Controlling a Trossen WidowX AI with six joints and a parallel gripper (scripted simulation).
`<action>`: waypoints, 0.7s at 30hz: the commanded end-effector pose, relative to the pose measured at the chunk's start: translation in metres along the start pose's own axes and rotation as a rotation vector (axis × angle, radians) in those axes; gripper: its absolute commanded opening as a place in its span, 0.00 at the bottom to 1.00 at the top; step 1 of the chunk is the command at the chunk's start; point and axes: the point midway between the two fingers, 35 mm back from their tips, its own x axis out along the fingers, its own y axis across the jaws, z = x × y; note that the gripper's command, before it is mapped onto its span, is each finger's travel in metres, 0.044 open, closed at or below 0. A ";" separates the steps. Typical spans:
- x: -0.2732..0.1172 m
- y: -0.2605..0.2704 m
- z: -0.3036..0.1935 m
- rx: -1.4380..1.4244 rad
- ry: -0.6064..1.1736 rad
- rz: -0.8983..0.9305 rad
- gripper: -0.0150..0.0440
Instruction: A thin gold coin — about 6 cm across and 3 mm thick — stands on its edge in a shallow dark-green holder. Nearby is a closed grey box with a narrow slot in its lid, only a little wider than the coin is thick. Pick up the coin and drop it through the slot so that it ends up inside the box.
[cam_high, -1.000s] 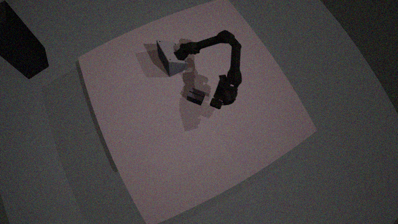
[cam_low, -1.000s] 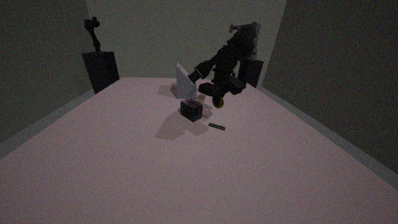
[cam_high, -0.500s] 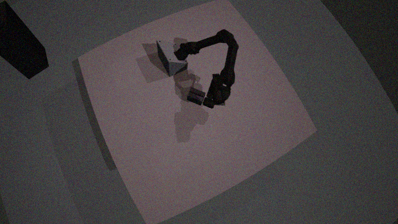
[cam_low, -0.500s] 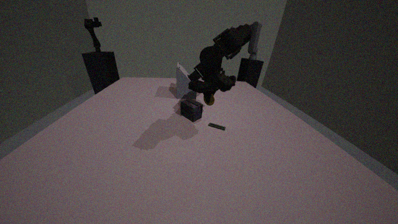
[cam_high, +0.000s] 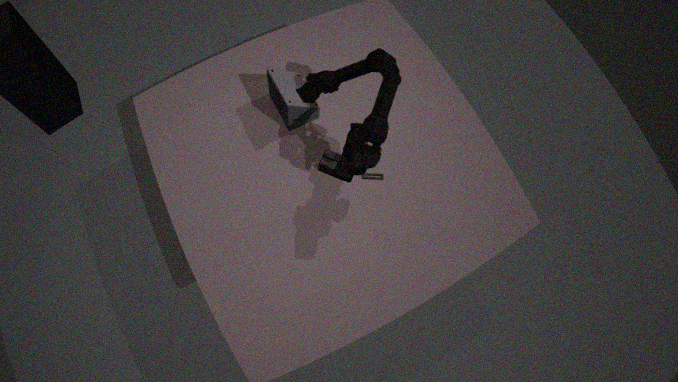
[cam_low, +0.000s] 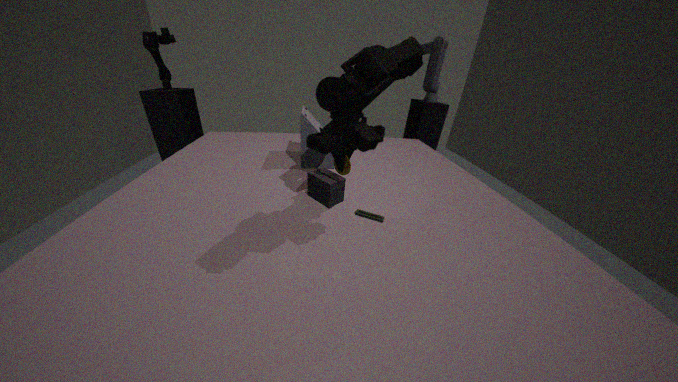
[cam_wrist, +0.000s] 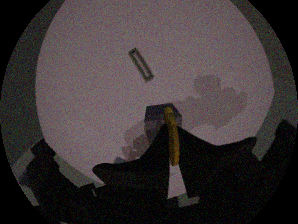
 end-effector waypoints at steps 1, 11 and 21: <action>0.001 -0.001 -0.013 -0.002 0.004 0.001 0.25; 0.003 -0.001 -0.038 -0.003 0.003 0.006 0.25; 0.003 0.000 -0.051 -0.001 -0.001 0.009 0.25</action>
